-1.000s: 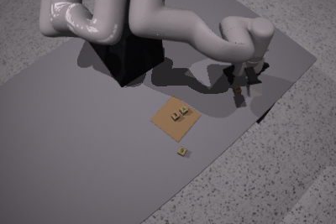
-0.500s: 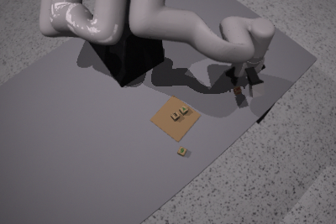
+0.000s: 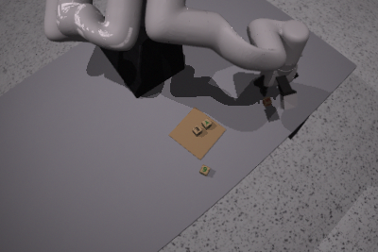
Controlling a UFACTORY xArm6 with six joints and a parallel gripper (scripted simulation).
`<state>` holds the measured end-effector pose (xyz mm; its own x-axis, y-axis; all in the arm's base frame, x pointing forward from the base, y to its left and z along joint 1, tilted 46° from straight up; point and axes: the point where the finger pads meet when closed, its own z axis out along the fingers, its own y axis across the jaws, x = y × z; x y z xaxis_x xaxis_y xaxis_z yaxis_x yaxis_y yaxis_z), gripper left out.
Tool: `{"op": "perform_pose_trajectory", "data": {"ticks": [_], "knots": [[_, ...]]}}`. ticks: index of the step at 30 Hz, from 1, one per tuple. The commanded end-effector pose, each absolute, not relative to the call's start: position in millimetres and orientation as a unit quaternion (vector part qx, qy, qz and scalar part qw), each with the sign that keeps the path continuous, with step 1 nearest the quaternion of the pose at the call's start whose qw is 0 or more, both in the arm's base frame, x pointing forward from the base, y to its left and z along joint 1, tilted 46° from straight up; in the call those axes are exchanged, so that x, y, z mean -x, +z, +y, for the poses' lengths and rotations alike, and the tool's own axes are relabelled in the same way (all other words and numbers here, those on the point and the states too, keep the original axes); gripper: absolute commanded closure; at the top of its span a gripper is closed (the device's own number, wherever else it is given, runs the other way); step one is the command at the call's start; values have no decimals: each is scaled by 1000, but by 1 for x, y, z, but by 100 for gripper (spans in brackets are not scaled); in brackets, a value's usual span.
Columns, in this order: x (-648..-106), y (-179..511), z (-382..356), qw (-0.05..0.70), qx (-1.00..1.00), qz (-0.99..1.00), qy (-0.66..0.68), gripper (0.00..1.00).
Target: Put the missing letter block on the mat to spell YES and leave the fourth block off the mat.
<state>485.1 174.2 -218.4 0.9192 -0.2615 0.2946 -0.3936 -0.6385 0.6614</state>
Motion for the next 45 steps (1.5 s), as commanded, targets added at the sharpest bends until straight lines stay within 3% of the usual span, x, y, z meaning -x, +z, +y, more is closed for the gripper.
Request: {"op": "perform_pose_trajectory", "data": {"ticks": [1,45], "knots": [[-487,-217,176,383,-902,-182,88,37],[-486,-232,160,383,-902,-182,88,37]]}}
